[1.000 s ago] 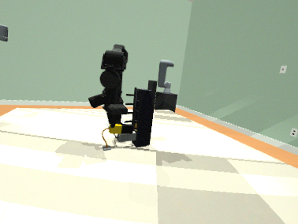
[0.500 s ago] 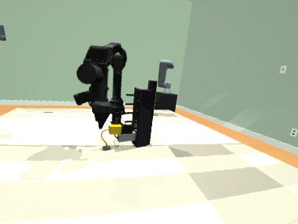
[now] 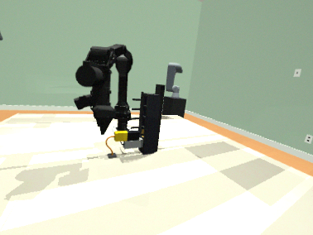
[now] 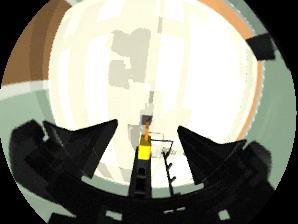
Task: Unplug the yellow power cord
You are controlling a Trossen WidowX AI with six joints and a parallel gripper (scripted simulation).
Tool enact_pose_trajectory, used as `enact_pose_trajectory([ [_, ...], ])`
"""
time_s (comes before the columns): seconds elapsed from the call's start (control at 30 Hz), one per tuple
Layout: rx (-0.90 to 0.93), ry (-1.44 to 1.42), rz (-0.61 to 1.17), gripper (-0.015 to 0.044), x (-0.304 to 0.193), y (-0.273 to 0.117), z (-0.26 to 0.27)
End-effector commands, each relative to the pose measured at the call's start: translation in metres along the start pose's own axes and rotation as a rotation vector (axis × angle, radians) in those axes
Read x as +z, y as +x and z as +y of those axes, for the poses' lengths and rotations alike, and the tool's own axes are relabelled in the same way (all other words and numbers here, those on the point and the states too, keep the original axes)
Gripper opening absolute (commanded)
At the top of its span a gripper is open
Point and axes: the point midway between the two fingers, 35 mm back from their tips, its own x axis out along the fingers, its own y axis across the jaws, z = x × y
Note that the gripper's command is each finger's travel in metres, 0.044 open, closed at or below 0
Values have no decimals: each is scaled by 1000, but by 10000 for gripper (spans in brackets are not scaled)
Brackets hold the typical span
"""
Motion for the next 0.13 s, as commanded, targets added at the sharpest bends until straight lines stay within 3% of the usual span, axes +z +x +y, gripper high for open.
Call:
enact_pose_trajectory([
  [0.0,-2,-6,-1,440,0,0,0],
  [0.1,-2,-6,-1,440,0,0,0],
])
